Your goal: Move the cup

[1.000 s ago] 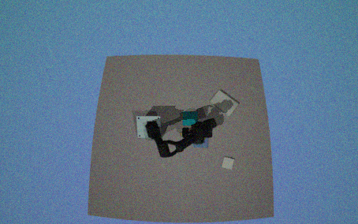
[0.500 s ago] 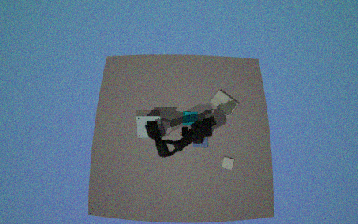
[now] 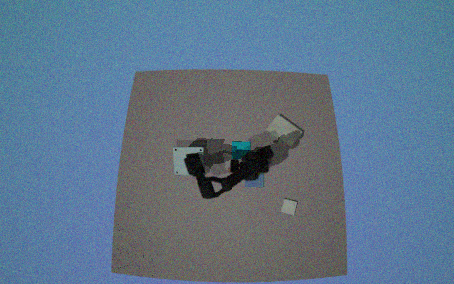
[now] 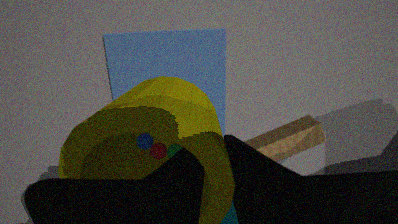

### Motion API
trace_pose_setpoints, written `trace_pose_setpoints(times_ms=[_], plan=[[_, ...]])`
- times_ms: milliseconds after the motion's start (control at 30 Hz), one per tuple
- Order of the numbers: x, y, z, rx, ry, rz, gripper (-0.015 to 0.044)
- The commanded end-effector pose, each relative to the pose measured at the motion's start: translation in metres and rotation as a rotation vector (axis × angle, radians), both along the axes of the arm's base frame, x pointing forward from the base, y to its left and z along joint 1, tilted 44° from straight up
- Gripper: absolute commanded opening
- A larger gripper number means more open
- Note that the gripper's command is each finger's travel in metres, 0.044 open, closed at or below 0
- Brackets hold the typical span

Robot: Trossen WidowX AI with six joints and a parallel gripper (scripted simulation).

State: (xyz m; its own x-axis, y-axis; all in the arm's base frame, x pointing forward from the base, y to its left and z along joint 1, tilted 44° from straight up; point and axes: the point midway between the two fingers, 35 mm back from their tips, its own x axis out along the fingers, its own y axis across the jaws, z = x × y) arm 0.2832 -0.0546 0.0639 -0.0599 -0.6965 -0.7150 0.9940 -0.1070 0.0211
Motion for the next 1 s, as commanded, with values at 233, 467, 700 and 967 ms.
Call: trace_pose_setpoints(times_ms=[233, 467, 700, 967], plan=[[-0.008, 0.023, -0.019, 0.01, 0.001, 0.001, 0.0], [-0.013, 0.037, -0.031, 0.011, 0.0, 0.0, 0.0], [-0.018, 0.051, -0.042, 0.013, -0.001, 0.0, 0.0], [-0.024, 0.068, -0.056, 0.014, -0.001, 0.0, 0.0]])
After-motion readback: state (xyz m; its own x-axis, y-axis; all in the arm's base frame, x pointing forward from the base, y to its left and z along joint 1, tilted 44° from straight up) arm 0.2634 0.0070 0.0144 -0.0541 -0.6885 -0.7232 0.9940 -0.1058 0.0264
